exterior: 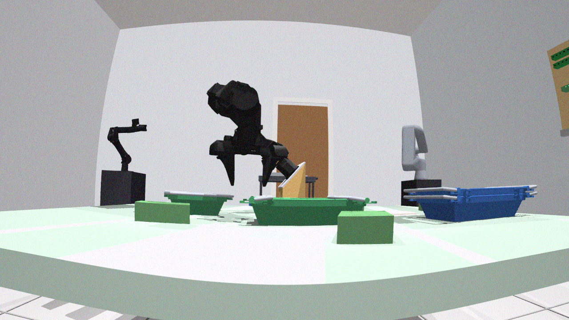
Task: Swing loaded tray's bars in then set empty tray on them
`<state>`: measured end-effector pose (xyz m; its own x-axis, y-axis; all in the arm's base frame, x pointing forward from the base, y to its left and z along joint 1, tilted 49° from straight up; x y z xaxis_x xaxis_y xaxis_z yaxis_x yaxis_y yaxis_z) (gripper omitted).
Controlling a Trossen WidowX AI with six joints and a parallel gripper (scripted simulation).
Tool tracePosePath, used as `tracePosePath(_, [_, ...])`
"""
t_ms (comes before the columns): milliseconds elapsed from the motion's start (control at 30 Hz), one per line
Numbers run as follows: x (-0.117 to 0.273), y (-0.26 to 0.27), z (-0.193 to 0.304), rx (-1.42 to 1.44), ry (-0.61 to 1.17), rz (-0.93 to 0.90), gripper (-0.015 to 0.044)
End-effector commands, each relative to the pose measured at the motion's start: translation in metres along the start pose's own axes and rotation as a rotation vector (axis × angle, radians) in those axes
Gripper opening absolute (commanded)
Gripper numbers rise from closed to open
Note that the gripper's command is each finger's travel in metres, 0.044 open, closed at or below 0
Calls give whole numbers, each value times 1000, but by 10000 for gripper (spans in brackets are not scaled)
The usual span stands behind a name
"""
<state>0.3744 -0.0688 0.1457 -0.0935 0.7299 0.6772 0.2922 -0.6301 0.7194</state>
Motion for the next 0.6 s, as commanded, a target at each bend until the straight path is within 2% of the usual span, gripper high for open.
tracePosePath(0, [4, 29, -52, 539, 4, 23, 440])
tracePosePath(100, [5, 39, -74, 764, 6, 27, 440])
tracePosePath(567, [10, 54, -134, 1368, 11, 32, 440])
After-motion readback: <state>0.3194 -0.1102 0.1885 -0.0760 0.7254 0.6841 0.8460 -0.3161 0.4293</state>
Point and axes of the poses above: the point midway between the two fingers, 35 mm back from their tips, its own x axis back along the fingers, its own y axis across the jaws, z = x × y, the point moved 5 cm from there along x, back along the fingers, and after that the axes turned 6 degrees about -x, right-handed, at the moved point
